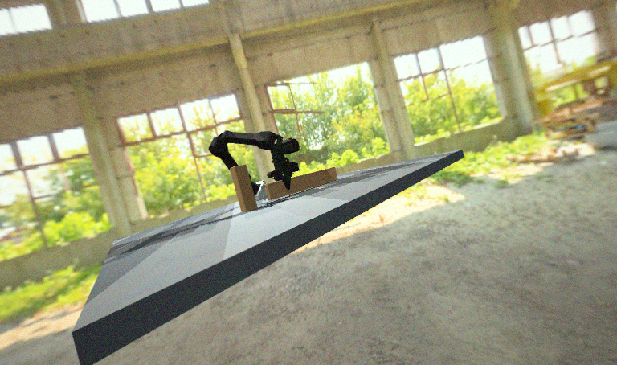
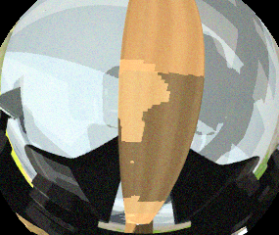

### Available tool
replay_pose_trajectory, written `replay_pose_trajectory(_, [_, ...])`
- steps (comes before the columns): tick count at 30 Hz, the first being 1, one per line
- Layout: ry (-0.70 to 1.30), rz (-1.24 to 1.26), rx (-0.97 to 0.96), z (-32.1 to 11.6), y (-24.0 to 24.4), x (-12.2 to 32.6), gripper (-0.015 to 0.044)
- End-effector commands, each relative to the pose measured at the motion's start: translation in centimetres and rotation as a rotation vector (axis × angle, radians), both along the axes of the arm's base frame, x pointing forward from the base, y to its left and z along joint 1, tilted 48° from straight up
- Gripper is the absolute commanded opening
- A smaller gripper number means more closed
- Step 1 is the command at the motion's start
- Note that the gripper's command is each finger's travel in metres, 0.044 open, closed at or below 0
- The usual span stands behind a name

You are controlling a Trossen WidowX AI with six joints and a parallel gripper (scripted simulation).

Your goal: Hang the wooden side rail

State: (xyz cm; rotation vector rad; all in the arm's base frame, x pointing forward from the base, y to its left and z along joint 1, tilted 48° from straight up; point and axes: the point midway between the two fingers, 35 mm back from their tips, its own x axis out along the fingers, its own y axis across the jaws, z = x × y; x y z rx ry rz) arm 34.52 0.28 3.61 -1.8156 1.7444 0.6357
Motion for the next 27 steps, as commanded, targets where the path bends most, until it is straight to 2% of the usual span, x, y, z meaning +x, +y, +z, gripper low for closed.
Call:
replay_pose_trajectory(1, [-0.019,0.006,0.008,0.43,0.54,0.31,0.0])
replay_pose_trajectory(27, [-0.019,0.006,0.008,0.72,0.86,0.28,0.0])
